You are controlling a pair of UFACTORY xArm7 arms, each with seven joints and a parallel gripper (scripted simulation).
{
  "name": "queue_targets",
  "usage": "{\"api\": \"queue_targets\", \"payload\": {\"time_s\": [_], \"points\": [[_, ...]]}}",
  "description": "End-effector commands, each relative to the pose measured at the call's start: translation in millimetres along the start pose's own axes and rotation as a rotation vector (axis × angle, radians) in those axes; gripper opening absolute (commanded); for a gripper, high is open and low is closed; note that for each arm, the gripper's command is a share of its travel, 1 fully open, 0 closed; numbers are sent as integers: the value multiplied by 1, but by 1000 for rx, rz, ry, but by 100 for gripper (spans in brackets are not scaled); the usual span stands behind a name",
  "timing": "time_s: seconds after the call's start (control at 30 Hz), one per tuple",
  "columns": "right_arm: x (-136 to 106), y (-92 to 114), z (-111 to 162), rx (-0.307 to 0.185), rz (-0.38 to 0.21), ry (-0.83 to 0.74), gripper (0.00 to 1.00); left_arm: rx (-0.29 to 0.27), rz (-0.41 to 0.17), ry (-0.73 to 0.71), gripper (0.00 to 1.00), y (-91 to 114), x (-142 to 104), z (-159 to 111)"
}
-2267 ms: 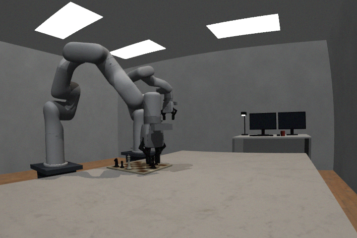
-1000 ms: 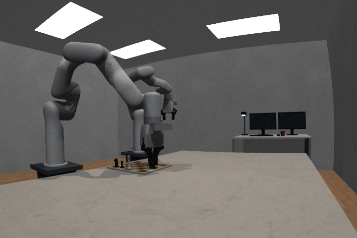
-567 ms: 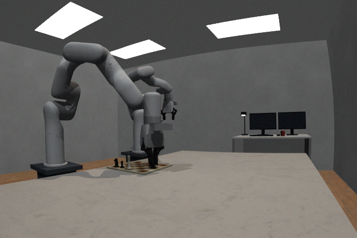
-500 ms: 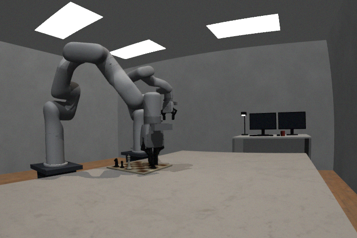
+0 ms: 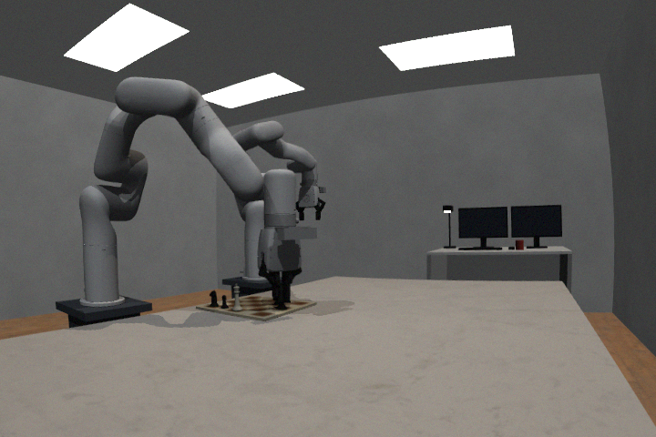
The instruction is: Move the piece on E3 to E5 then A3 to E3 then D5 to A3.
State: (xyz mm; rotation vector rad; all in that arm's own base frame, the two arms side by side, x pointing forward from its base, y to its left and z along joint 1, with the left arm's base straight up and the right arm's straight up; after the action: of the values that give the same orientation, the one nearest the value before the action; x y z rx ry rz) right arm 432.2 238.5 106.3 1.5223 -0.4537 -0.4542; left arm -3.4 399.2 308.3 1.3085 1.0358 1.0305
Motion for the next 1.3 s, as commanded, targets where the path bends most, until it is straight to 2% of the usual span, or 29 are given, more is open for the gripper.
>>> {"api": "queue_targets", "payload": {"time_s": [0.0,0.13,0.33,0.4,0.6,1.03,1.07,1.13,1.27], "points": [[1,5,-1,4,2,0,0,0,4,0,100,2,1,0],[1,24,-1,4,2,0,0,0,4,0,100,2,1,0],[1,68,-1,4,2,0,0,0,4,0,100,2,1,0],[1,68,-1,4,2,0,0,0,4,0,100,2,1,0],[0,98,-1,4,2,0,0,0,4,0,100,2,1,0],[-1,102,-1,4,2,3,0,0,4,0,100,2,1,0],[-7,103,1,5,1,17,0,0,4,0,100,2,1,0],[-39,108,13,8,-6,93,0,0,4,0,100,2,1,0],[-56,109,22,9,-8,134,0,0,4,0,100,2,1,0]]}}
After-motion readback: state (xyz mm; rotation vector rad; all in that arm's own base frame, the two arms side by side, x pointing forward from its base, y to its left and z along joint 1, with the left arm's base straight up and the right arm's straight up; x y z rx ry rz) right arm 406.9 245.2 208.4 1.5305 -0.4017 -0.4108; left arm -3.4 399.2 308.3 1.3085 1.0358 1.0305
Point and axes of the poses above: on each arm, the point where the finger pads meet when closed, its own y axis back along the fingers, its own z axis across the jaws, x = y × z, the point moved 6 cm from there along y, back along the fingers, and after that the axes turned 14 degrees about -y, right-handed, at the moved point
